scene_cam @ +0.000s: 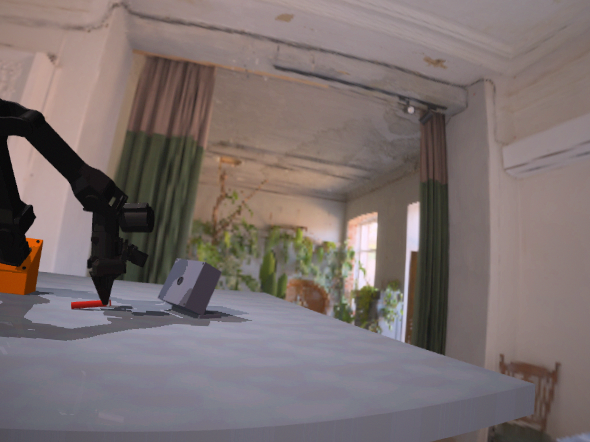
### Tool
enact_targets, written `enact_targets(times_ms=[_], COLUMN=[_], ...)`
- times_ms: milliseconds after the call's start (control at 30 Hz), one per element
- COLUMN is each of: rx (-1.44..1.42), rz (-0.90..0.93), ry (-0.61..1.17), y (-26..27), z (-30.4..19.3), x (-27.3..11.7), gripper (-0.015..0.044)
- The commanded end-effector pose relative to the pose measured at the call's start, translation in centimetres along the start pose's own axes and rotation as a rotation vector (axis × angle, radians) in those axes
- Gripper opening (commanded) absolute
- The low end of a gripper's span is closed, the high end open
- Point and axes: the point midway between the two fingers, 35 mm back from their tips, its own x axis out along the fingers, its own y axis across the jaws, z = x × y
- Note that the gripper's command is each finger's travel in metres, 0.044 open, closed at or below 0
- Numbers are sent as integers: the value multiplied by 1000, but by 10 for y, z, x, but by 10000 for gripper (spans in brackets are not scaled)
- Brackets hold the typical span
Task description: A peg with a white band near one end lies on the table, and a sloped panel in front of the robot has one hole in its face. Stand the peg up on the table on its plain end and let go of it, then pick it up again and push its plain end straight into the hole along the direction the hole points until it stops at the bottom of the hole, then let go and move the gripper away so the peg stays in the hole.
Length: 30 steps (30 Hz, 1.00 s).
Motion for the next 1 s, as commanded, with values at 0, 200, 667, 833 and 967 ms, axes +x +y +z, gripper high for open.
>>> enact_targets(times_ms=[0,200,667,833,967], rx=[-3,-3,-4,-4,-5], rz=[2,2,3,3,3], ry=[-39,-91,-212,-256,-290], y=[1,1,0,0,0], z=[-1,-3,-9,-11,-13], x=[-2,-6,-14,-16,-18], gripper=[51,51,51,51,51])
